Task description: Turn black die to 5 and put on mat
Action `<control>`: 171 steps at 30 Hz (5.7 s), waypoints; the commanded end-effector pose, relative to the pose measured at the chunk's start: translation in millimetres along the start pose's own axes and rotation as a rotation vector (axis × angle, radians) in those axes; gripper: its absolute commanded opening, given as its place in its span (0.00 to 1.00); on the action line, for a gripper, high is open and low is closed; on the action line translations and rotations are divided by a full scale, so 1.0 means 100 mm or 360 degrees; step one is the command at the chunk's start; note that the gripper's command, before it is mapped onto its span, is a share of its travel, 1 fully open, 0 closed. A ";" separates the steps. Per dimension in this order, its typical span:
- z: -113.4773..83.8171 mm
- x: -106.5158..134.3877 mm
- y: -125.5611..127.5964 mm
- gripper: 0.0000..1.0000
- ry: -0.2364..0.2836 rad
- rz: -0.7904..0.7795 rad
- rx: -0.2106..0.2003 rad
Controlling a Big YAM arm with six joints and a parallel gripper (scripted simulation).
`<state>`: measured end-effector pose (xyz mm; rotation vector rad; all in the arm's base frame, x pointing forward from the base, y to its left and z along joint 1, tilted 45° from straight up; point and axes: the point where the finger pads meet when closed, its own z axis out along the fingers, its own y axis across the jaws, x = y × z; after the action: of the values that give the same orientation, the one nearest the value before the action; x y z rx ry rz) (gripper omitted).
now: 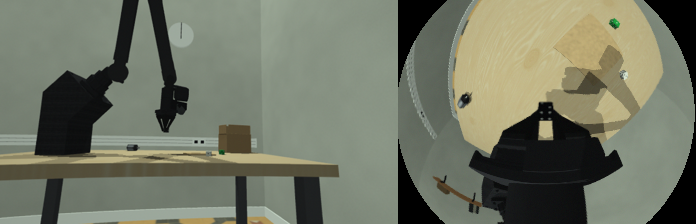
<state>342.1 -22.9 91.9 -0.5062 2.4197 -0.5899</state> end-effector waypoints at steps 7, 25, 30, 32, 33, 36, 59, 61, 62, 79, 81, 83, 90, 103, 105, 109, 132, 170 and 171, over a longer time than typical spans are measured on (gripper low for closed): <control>-0.02 -0.48 -0.43 0.15 -0.0044 -0.0461 0.0024; -0.03 -1.01 -1.13 0.15 -0.0042 -0.1338 0.0046; -0.04 -1.13 -1.34 0.15 -0.0040 -0.1580 0.0054; -0.13 -1.17 -1.41 0.15 -0.0058 -0.1589 0.0091; -0.17 -1.19 -1.43 0.15 -0.0066 -0.1586 0.0105; -0.04 -1.19 -1.27 0.15 -0.0026 -0.1618 0.0050; -0.16 -1.15 -1.38 0.15 0.1208 -0.1401 0.0769; -0.12 -1.14 -1.36 0.15 0.1215 -0.1412 0.0759; -0.05 -1.12 -1.31 0.15 0.1233 -0.1441 0.0742; 0.35 -1.13 -1.29 0.15 0.1229 -0.1453 0.0735; 0.43 -1.13 -1.29 0.15 0.1230 -0.1454 0.0735; 0.50 -1.13 -1.29 0.15 0.1231 -0.1455 0.0735; 0.60 -1.19 -1.34 0.15 0.1208 -0.1428 0.0758; 0.63 -1.18 -1.31 0.15 0.1210 -0.1448 0.0752; 0.63 -1.18 -1.31 0.15 0.1210 -0.1448 0.0752; 0.63 -1.18 -1.31 0.15 0.1210 -0.1448 0.0752; 0.63 -1.18 -1.31 0.15 0.1209 -0.1446 0.0752; 0.79 -1.16 -1.30 0.15 0.1224 -0.1453 0.0742; 0.79 -1.16 -1.30 0.15 0.1224 -0.1453 0.0742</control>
<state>500.1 -93.9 148.5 -1.3921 2.4393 -1.9725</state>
